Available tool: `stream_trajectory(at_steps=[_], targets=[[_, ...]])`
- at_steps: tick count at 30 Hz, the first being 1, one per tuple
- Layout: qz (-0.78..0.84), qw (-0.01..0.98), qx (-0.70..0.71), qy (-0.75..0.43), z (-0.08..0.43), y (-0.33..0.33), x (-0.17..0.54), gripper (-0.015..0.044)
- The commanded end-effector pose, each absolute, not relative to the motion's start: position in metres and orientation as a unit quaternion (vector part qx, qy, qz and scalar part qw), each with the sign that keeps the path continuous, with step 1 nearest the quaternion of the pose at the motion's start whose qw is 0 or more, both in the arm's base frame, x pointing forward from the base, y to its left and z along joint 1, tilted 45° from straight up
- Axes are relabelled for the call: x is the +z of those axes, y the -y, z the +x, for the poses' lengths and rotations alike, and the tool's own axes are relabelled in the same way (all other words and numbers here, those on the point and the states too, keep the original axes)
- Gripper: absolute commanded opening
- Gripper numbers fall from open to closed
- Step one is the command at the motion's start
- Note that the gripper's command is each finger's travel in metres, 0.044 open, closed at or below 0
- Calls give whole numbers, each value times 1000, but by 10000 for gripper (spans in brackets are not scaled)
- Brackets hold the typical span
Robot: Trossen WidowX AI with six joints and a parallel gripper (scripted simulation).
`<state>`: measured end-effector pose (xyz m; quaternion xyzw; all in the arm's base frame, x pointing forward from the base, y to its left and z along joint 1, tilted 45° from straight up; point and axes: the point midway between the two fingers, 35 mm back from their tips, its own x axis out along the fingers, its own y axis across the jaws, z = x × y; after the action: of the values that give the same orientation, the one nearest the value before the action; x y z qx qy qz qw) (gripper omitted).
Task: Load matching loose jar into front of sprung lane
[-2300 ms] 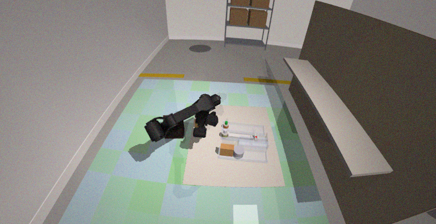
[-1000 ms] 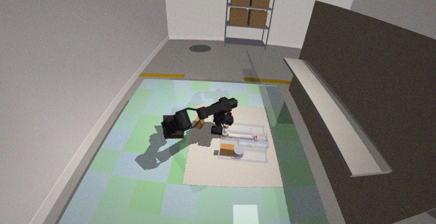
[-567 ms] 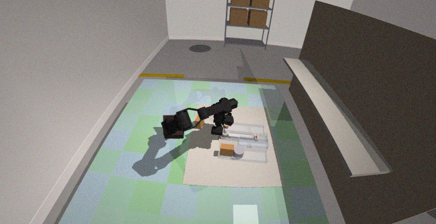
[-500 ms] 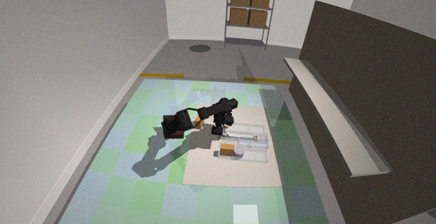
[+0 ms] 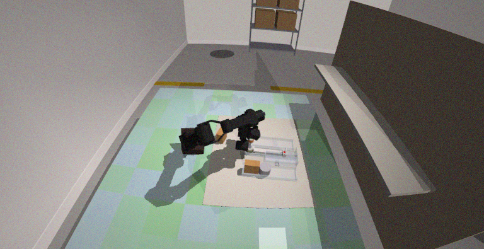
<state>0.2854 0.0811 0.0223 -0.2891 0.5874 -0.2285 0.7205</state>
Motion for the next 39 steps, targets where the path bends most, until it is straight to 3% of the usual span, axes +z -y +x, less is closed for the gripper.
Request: stream_trajectory(at_steps=[1,39], targets=[[-288,724,-228,-583,291,-83,24,0],[-288,725,-228,-583,308,-86,26,0]])
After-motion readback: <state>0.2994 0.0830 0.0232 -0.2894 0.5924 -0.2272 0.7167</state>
